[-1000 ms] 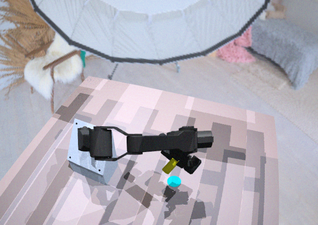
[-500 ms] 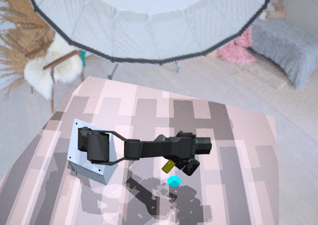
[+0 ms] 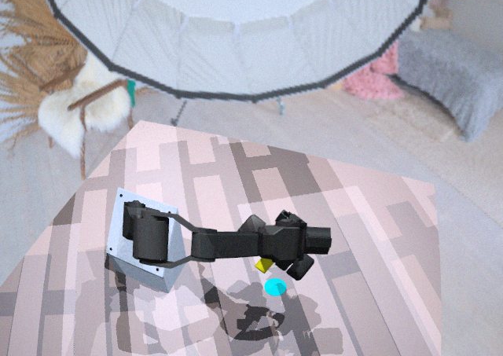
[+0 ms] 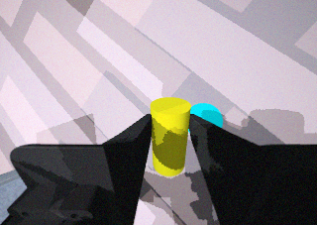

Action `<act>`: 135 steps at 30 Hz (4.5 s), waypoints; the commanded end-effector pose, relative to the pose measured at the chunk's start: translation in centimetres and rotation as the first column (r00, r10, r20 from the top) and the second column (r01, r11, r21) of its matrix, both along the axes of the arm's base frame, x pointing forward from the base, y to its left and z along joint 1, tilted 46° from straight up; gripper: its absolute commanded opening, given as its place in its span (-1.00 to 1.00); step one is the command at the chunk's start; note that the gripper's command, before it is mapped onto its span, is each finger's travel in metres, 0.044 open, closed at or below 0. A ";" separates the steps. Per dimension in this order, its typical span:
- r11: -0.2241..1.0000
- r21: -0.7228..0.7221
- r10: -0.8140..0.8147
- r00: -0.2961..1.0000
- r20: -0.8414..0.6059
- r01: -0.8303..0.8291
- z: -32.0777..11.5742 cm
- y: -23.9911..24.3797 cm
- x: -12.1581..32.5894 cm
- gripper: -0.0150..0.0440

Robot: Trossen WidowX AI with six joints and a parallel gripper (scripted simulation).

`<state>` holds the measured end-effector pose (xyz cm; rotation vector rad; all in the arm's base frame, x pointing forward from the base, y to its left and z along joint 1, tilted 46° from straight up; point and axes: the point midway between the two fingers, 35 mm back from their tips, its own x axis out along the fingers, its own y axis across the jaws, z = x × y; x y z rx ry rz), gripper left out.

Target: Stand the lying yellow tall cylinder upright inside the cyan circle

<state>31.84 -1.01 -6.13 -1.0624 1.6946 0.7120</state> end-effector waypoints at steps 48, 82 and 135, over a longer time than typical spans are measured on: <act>0.929 0.369 0.008 0.995 0.095 -0.042 -0.4 -0.2 -0.2 -0.14; 0.825 0.548 0.011 0.972 0.234 -0.141 0.4 -0.4 0.0 -0.14; 0.644 0.654 -0.013 0.849 0.528 -0.397 3.3 -1.2 0.5 -0.14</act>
